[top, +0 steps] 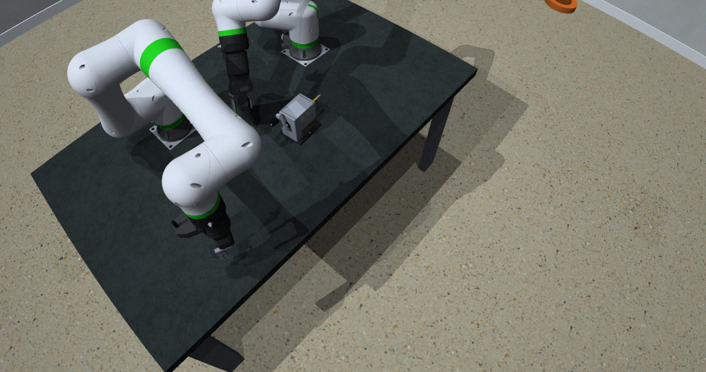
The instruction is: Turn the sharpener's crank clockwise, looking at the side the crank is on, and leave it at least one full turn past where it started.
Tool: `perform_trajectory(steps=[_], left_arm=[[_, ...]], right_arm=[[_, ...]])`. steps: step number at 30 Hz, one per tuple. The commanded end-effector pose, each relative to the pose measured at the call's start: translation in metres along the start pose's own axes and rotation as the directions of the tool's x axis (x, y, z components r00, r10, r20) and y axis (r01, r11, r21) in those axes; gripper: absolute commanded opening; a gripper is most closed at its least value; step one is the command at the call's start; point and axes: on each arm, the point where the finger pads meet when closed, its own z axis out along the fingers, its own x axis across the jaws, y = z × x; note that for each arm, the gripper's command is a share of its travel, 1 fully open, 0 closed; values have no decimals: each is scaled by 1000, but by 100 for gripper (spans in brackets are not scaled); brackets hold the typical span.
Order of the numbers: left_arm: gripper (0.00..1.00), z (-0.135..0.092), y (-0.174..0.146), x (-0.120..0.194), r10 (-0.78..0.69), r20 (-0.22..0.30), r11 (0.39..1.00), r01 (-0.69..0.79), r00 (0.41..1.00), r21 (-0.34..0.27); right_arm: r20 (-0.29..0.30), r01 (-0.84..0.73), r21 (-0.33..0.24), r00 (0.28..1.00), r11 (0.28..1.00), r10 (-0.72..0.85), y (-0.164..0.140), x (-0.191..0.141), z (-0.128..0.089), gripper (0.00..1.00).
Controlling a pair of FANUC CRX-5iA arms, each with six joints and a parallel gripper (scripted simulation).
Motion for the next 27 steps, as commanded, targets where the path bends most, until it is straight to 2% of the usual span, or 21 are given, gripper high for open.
perform_trajectory(steps=[1, 27], left_arm=[[100, 1, 7, 5, -9, -8, 1000, 9, 1000, -1], [100, 18, 73, 78, -111, -125, 994, 111, 986, -11]], right_arm=[[3, 0, 0, 1000, 1000, 0, 0, -1, -2, 100], [3, 0, 0, 1000, 1000, 0, 0, -1, -2, 100]])
